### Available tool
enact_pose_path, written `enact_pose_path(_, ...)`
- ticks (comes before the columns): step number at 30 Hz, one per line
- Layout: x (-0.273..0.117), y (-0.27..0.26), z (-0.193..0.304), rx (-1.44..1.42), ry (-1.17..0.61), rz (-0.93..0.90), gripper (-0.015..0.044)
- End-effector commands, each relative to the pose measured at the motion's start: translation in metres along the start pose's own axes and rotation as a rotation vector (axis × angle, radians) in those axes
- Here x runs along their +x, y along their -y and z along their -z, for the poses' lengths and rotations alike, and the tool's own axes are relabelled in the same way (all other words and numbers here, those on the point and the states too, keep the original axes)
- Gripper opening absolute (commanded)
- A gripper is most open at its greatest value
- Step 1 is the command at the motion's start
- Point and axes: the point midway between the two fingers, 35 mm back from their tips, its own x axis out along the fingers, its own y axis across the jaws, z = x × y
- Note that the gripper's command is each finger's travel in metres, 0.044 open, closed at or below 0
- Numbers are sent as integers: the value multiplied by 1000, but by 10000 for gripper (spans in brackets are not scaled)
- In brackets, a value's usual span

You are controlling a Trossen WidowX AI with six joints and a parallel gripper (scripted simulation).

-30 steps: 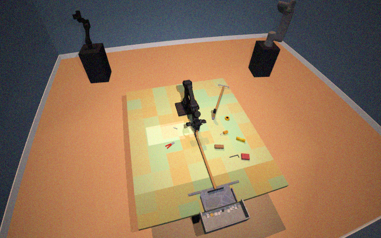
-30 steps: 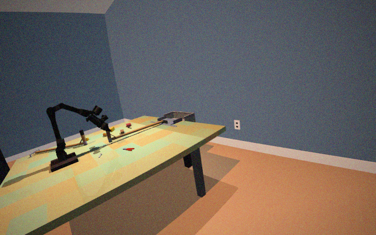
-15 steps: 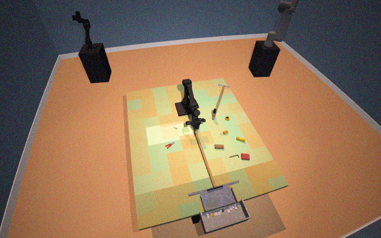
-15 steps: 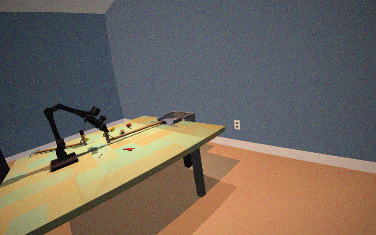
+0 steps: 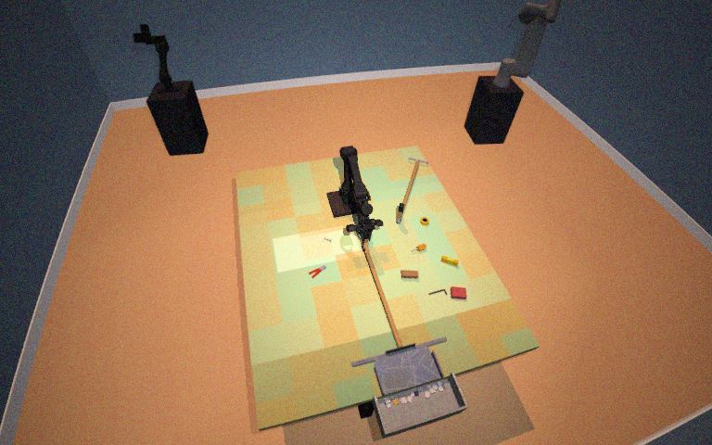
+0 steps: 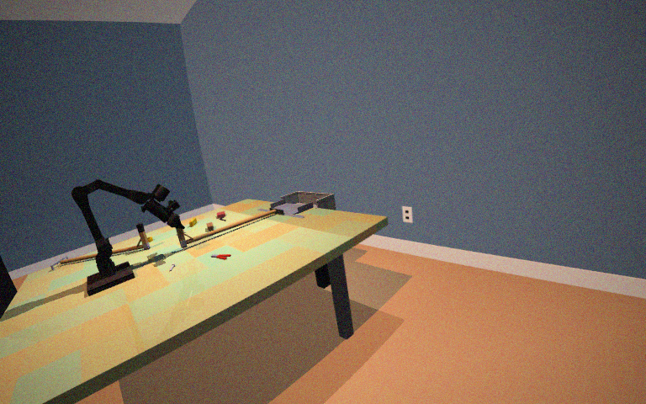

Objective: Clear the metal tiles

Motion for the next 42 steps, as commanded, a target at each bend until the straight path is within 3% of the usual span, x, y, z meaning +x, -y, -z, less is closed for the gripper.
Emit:
enact_pose_path(1,-5,1,1,4,16,5,0)
enact_pose_path(42,-14,0,30,0,5,0,0)
